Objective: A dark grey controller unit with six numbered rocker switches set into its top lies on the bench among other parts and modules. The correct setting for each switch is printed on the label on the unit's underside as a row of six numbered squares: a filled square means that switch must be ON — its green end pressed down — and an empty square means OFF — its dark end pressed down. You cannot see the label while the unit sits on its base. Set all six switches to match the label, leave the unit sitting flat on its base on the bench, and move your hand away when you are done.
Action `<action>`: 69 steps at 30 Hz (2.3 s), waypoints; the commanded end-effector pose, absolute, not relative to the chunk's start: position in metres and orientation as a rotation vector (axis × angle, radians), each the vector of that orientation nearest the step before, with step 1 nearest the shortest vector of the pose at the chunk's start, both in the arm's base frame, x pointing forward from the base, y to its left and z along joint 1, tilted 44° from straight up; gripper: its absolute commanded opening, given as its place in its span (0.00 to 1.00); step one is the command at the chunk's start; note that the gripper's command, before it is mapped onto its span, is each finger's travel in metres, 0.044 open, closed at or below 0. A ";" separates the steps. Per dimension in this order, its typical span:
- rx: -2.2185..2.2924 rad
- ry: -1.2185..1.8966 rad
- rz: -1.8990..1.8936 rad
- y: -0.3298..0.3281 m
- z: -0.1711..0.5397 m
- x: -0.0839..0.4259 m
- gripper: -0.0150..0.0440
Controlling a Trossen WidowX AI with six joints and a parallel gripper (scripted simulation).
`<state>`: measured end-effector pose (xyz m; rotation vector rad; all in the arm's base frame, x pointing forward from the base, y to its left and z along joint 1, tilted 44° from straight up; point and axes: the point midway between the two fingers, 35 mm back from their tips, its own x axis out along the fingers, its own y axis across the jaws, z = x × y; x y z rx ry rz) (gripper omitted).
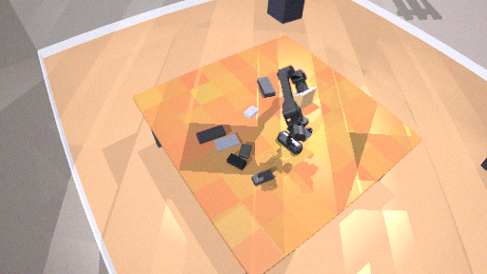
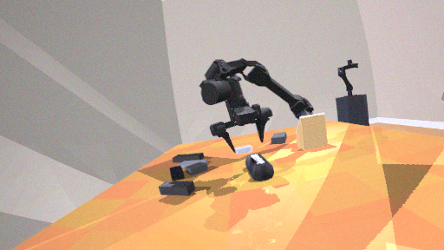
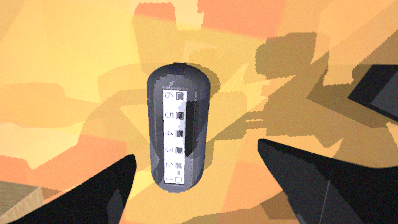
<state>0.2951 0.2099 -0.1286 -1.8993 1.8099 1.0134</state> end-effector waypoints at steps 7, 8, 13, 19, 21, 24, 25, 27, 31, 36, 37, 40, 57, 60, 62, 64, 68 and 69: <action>-1.144 1.705 -0.087 0.214 -0.140 0.282 1.00; -1.107 1.691 -0.128 0.214 -0.141 0.282 1.00; -0.914 1.612 -0.326 0.215 -0.144 0.279 1.00; -0.677 1.500 -0.545 0.216 -0.147 0.275 1.00; -0.596 1.459 -0.614 0.217 -0.147 0.274 1.00; -0.475 1.394 -0.713 0.217 -0.149 0.273 1.00; -0.434 1.372 -0.745 0.217 -0.149 0.272 1.00; -0.353 1.325 -0.807 0.218 -0.150 0.271 1.00; -0.188 1.226 -0.924 0.218 -0.152 0.269 1.00; 0.018 1.094 -1.060 0.219 -0.154 0.267 1.00; 0.060 1.066 -1.086 0.219 -0.154 0.266 1.00; 0.185 0.981 -1.159 0.220 -0.156 0.264 1.00; 0.549 0.712 -1.351 0.221 -0.158 0.261 1.00; 0.549 0.712 -1.351 0.221 -0.158 0.261 1.00; 0.549 0.712 -1.351 0.221 -0.158 0.261 1.00; 0.549 0.712 -1.351 0.221 -0.158 0.261 1.00; 0.549 0.712 -1.351 0.221 -0.158 0.261 1.00; 0.549 0.712 -1.351 0.221 -0.158 0.261 1.00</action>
